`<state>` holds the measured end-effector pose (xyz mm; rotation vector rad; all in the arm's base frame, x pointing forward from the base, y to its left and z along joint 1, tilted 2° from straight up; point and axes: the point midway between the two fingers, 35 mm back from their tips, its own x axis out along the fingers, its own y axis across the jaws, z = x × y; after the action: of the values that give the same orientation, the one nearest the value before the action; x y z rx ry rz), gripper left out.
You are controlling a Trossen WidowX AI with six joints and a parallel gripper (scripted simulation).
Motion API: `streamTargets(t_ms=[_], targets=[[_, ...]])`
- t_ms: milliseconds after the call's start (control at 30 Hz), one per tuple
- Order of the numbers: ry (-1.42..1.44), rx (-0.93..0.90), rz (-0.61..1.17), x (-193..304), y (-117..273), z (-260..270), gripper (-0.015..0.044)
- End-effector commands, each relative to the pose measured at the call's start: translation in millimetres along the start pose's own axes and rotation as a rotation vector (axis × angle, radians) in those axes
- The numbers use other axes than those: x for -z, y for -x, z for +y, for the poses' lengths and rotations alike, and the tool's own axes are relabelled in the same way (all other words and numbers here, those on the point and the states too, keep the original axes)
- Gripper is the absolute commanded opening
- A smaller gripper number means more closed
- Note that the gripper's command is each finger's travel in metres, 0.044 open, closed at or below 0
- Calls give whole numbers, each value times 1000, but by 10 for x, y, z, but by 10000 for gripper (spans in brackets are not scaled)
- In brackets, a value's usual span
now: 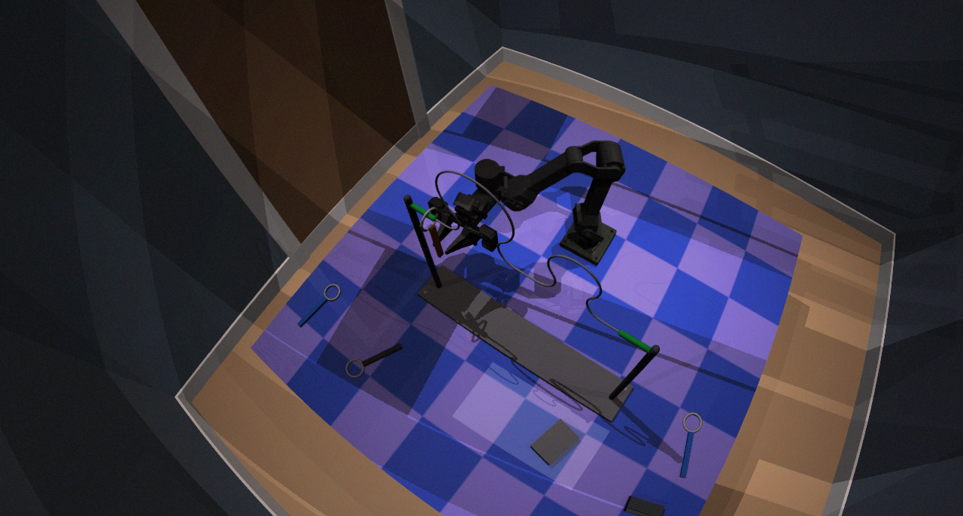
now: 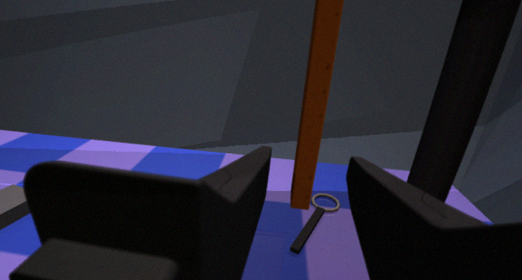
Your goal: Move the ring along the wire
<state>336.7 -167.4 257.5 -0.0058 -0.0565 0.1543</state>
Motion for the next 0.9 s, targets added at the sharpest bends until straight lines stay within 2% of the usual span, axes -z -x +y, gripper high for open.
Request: streamTargets(t_ms=[0,600,867], targets=[[7,1,-3,-15,-79,-3,160],[7,1,-4,-11,-366,22,160],[7,1,-4,-11,-377,23,160]])
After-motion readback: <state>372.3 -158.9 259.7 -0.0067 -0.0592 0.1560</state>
